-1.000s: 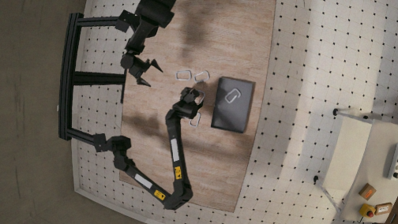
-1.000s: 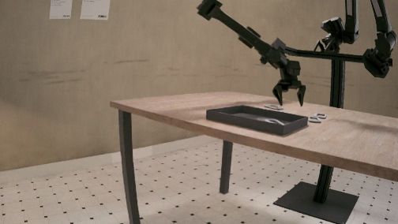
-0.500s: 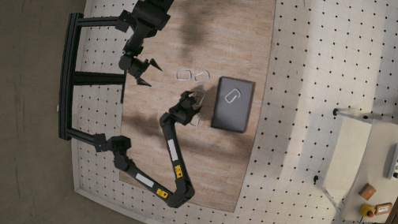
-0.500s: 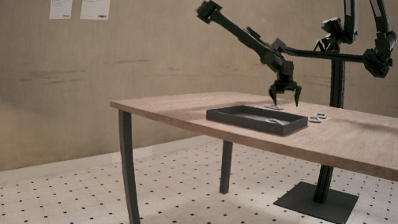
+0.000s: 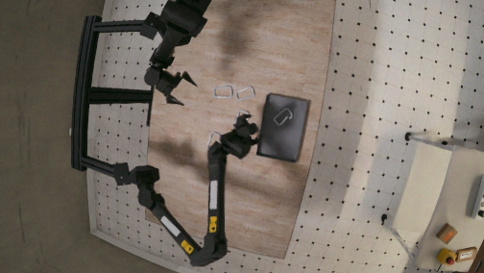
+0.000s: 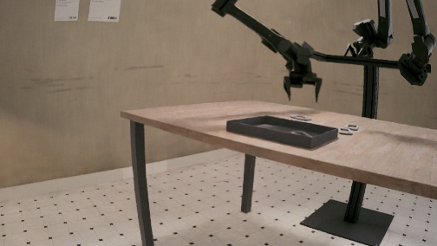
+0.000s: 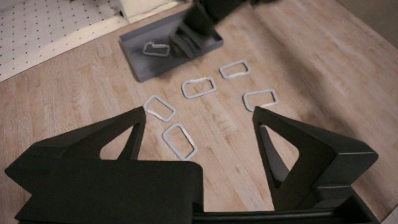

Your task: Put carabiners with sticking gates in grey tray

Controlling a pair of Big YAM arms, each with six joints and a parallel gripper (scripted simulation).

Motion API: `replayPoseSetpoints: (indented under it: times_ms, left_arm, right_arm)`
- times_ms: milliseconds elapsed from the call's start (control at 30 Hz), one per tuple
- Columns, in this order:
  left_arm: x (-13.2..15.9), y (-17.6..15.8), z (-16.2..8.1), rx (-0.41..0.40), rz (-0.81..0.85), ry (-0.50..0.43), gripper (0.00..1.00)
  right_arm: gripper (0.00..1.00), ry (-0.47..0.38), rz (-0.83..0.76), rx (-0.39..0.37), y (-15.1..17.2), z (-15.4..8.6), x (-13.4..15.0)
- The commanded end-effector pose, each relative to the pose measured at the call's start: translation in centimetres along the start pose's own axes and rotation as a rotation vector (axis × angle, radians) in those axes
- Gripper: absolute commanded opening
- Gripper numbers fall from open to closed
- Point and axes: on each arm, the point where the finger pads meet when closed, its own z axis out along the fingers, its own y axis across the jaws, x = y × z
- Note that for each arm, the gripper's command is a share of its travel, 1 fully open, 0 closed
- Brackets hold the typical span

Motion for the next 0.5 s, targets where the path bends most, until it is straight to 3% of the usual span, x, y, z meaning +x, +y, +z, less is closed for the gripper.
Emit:
replayPoseSetpoints:
  times_ms: [0,200,333,467]
  left_arm:
    - [-0.7,-0.6,0.1,-0.006,-0.037,-0.001,1.0]
    - [-0.7,-0.6,0.1,-0.006,-0.037,-0.001,1.0]
    - [-0.7,-0.6,0.1,-0.006,-0.037,-0.001,1.0]
    - [-0.7,-0.6,0.1,-0.006,-0.037,-0.001,1.0]
  right_arm:
    - [1.0,0.015,0.051,0.017,-2.1,0.8,-3.0]
    - [1.0,0.003,0.075,0.042,-4.3,0.7,-8.8]
    - [1.0,0.013,0.095,0.068,-6.4,1.3,-9.7]
    - [1.0,0.016,0.08,0.068,-6.3,1.3,-9.7]
